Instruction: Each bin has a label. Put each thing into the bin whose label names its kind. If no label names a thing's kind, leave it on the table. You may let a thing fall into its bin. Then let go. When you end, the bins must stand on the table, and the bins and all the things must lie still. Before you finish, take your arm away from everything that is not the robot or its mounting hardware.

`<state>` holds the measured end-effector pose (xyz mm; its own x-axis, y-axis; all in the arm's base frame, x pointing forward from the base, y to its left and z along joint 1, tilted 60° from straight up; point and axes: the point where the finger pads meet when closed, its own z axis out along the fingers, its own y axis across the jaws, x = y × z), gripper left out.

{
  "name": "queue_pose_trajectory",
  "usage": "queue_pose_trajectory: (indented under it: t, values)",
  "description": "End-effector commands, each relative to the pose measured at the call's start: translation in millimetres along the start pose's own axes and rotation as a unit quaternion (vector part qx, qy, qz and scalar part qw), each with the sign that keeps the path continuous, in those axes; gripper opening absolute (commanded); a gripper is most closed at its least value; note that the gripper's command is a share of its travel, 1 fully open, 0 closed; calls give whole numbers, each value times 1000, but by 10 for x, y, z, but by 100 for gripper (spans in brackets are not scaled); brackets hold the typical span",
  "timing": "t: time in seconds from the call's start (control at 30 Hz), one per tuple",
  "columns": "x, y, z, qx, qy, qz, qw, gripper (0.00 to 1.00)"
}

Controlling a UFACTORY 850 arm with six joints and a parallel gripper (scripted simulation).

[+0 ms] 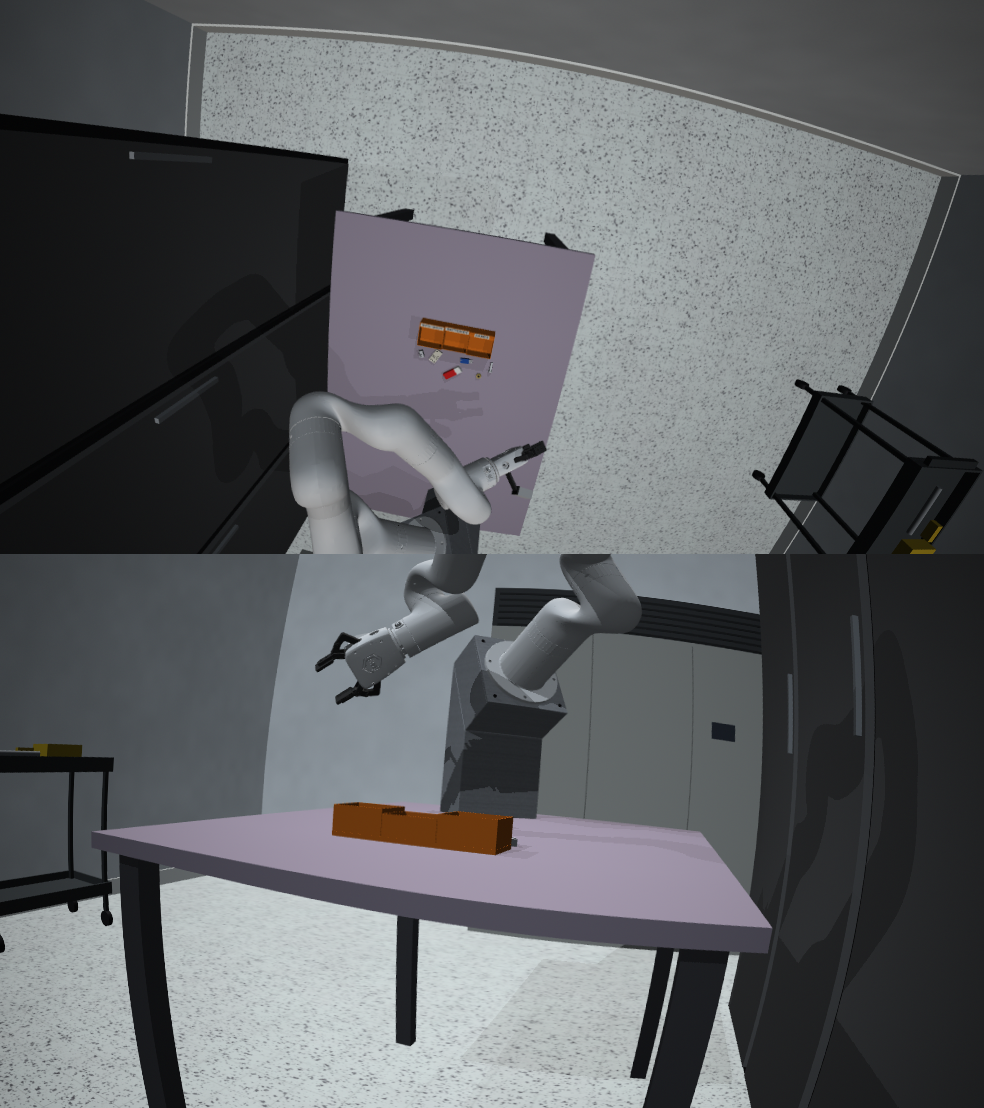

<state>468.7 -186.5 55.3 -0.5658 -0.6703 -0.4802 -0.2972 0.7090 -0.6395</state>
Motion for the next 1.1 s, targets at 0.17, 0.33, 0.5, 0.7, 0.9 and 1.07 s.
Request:
queue_pose_trajectory:
  t: [0.17,0.33,0.5,0.7,0.9,1.07]
  values:
    - [2,-4,-1,0,0,0,1000,100]
    - [2,-4,-1,0,0,0,1000,100]
    - [2,-4,-1,0,0,0,1000,100]
    - [-212,272,226,0,0,0,1000,7]
    - [-302,314,200,3,-13,-21,1000,7]
    - [-452,251,179,-13,-38,-50,998,7]
